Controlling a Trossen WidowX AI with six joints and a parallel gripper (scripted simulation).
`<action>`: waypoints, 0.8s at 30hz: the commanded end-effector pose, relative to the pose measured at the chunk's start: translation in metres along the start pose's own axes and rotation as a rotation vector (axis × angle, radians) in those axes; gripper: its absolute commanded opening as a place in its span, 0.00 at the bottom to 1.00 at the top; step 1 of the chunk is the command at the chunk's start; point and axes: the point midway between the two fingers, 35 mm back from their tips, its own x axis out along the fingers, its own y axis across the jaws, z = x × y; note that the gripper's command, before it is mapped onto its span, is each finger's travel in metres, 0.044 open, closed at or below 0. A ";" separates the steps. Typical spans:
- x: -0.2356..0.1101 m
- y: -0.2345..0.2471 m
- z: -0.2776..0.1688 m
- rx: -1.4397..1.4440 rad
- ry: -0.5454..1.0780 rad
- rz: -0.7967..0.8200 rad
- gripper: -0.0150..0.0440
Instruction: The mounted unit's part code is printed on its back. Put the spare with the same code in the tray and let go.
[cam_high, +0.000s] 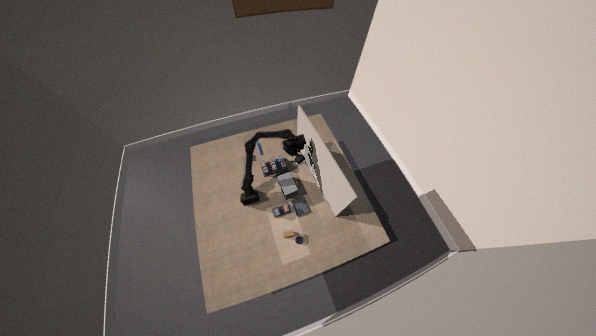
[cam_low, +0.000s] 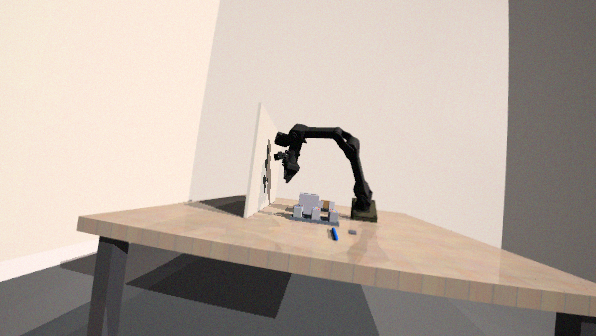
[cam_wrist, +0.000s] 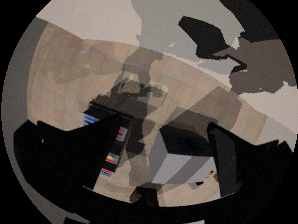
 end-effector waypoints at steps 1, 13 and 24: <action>0.013 -0.062 -0.029 0.126 0.085 0.055 1.00; 0.027 -0.115 -0.068 0.251 0.157 0.166 1.00; 0.025 -0.104 -0.063 0.178 0.151 0.168 1.00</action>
